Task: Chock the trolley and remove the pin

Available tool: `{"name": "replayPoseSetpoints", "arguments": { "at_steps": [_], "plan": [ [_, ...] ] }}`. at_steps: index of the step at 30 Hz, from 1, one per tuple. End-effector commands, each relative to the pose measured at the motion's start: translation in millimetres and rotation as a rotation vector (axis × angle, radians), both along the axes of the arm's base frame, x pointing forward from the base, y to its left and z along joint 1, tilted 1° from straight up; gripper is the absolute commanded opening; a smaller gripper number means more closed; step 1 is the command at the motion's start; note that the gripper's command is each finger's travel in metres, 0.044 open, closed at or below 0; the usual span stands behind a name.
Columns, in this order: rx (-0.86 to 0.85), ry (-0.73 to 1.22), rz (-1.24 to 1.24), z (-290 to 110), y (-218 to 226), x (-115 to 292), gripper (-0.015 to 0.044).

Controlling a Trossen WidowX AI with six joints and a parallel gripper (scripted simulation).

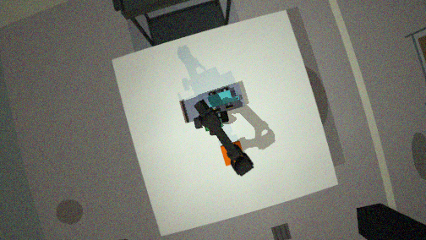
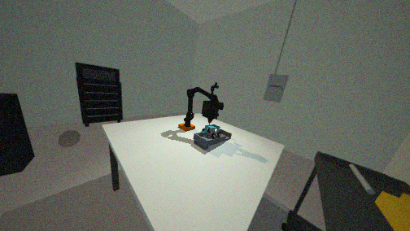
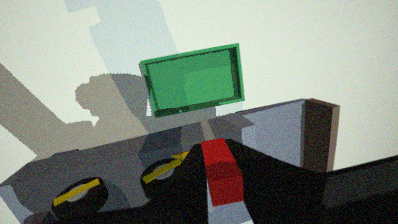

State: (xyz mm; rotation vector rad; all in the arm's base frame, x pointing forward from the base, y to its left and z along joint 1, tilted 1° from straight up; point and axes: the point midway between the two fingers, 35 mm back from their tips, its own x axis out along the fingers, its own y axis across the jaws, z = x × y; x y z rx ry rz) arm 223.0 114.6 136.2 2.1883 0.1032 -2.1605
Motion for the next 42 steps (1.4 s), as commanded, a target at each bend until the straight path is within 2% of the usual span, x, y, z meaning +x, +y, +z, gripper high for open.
{"name": "replayPoseSetpoints", "arguments": {
  "at_steps": [1, 13, 18, 28, 42],
  "plan": [
    [0.007, 0.0, 0.021, 0, 0, 0, 0.0],
    [0.008, 0.007, 0.042, -20, -3, -25, 0.0],
    [0.012, 0.008, 0.042, -21, -3, -26, 0.0],
    [0.173, 0.027, 0.044, -47, 5, -25, 0.0],
    [0.184, 0.028, 0.044, -84, 26, -29, 0.0]
  ]
}}
